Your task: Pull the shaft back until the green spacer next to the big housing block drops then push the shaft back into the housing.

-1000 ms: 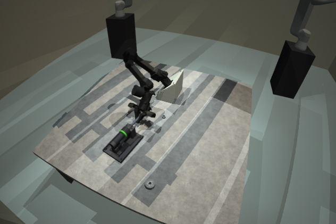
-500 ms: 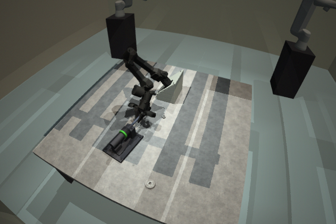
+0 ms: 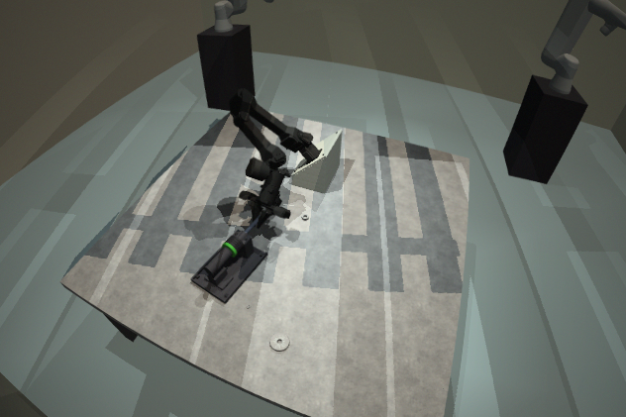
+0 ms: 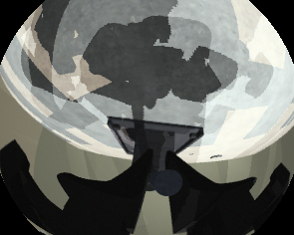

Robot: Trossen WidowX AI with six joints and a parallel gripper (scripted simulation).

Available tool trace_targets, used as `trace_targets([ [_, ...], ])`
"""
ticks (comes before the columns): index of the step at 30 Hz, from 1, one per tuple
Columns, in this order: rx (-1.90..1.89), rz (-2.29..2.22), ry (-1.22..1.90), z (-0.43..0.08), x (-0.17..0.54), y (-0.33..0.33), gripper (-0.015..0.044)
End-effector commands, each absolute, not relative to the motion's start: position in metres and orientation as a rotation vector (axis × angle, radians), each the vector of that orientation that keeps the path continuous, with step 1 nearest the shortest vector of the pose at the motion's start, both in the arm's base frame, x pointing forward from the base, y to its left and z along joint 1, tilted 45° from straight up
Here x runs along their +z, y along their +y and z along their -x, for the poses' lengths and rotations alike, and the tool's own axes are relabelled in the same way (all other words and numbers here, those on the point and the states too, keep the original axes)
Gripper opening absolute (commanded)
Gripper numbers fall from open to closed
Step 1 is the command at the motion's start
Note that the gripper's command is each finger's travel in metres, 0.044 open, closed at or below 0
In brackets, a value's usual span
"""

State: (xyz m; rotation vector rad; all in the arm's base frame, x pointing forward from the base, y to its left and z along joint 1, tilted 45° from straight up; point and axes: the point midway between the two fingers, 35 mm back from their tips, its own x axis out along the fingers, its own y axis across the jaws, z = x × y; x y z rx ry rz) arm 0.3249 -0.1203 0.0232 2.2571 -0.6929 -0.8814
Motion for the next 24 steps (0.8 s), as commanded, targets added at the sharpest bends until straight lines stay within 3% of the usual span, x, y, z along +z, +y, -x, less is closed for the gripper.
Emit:
trace_targets([
  [1,-0.879,-2.261,-0.695,-0.3239,0.0233,-0.12,0.0],
  [24,-0.88,-2.261,-0.695,-0.3219,0.023,-0.1195,0.0],
])
